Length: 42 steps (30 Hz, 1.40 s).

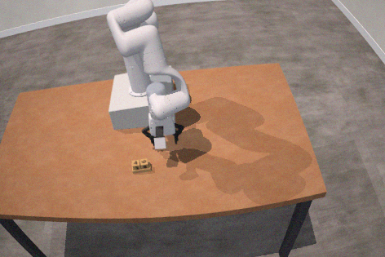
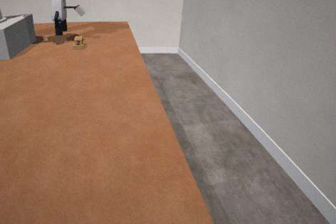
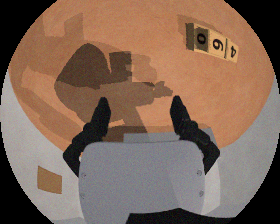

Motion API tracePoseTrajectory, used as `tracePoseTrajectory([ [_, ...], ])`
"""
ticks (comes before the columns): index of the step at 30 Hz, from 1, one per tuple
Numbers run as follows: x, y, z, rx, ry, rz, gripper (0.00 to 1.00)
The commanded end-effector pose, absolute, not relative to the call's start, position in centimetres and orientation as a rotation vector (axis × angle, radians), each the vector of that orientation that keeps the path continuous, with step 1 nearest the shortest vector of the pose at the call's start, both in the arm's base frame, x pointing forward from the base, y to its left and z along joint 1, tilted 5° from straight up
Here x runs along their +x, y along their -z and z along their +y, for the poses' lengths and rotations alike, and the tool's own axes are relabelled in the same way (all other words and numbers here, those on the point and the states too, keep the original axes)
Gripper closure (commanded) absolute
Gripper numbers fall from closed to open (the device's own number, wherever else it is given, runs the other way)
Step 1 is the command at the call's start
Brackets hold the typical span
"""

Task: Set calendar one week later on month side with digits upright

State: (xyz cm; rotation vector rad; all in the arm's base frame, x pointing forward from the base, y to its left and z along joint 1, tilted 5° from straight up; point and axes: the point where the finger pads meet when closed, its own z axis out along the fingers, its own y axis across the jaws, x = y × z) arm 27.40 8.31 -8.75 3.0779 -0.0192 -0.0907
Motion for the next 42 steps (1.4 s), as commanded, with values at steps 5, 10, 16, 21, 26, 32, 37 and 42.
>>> tracePoseTrajectory([
  [5, 27.6, 7.1, 8.5, 3.079, 0.087, -0.019, 0.00],
  [10, 27.7, 7.1, 8.4, 3.076, 0.085, -0.092, 0.00],
  [16, 29.7, 7.2, 8.3, 3.055, 0.077, -0.340, 0.00],
  [21, 30.5, 7.2, 8.3, 3.051, 0.076, -0.365, 0.00],
  [26, 30.8, 7.2, 8.2, 3.017, 0.069, -0.570, 0.00],
  [32, 33.3, 7.4, 8.1, 2.998, 0.066, -0.657, 0.00],
  [37, 33.6, 7.4, 8.0, 2.936, 0.057, -0.882, 0.00],
  [42, 35.4, 7.5, 7.9, 2.909, 0.054, -0.965, 0.00],
])
